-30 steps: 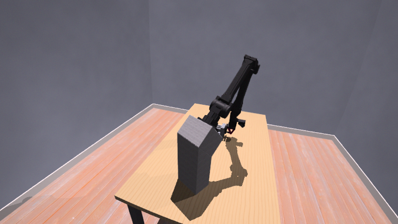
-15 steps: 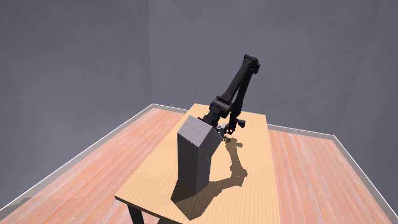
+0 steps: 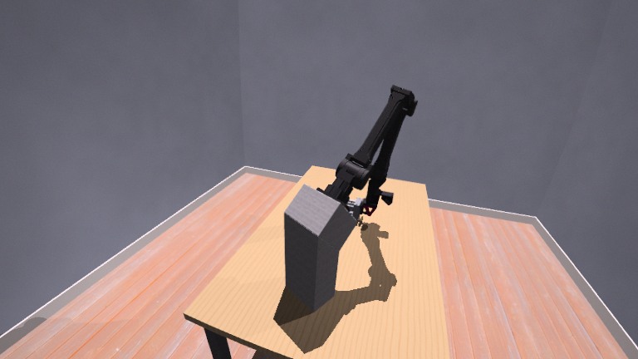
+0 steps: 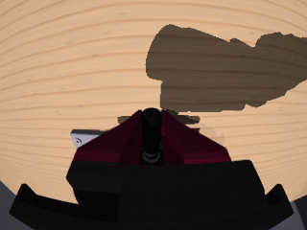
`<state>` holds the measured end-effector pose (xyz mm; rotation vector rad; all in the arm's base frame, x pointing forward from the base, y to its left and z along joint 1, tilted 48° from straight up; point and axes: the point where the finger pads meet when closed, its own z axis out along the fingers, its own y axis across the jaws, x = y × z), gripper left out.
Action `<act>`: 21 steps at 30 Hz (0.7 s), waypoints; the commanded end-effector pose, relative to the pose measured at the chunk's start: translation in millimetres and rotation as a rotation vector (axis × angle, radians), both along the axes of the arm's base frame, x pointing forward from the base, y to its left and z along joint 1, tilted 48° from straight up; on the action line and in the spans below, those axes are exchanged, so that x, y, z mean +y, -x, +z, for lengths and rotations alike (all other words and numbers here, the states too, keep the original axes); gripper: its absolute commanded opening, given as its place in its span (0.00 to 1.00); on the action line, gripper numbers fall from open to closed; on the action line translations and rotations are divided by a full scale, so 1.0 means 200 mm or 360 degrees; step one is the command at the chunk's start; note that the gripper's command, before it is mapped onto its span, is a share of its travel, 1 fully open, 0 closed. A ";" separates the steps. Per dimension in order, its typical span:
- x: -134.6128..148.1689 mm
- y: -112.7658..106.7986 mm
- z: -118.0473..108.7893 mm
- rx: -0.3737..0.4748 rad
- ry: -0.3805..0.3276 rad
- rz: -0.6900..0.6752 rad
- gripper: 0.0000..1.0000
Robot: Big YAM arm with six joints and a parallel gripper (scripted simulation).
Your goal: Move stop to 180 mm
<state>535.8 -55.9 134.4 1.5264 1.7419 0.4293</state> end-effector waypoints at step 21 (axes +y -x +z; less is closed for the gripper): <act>0.02 0.17 0.08 0.0008 -0.0004 -0.0020 0.06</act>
